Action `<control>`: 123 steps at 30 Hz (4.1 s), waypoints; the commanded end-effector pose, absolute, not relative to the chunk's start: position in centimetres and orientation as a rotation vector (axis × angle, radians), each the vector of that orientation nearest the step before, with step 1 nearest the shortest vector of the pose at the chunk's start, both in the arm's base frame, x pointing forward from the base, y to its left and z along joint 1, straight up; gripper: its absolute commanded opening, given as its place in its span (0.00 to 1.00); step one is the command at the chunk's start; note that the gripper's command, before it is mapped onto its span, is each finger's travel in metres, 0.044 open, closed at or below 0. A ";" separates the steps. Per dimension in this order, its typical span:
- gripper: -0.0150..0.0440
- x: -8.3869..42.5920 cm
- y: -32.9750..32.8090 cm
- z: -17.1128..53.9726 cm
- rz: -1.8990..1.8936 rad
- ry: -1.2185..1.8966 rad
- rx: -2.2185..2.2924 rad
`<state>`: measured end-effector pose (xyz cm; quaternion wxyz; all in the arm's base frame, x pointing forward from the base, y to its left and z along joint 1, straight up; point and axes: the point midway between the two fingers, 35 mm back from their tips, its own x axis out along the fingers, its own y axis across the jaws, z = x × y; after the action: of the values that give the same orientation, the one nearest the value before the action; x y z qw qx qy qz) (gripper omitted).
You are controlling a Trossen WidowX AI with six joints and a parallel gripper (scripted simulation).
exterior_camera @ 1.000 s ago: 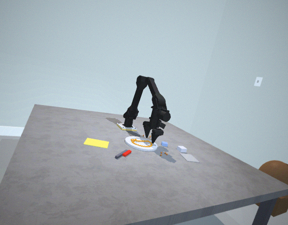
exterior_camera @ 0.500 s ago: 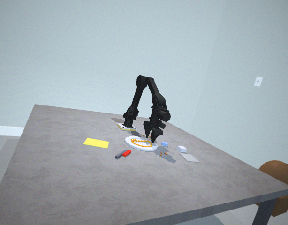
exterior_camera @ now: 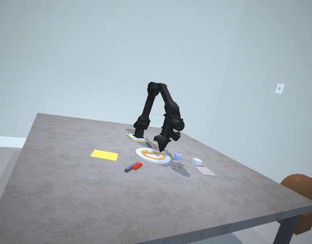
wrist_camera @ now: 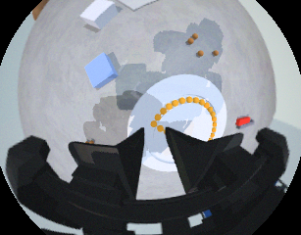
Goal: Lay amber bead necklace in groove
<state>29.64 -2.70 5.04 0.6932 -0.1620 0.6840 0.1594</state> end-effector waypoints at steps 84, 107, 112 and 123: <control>0.25 29.8 -3.6 4.0 -1.236 1.158 1.266; 0.25 29.8 -3.6 4.0 -1.236 1.158 1.266; 0.25 29.8 -3.6 4.0 -1.236 1.158 1.266; 0.25 29.8 -3.6 4.0 -1.236 1.158 1.266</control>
<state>29.79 -3.61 3.94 0.4909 0.5214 0.4771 -0.5094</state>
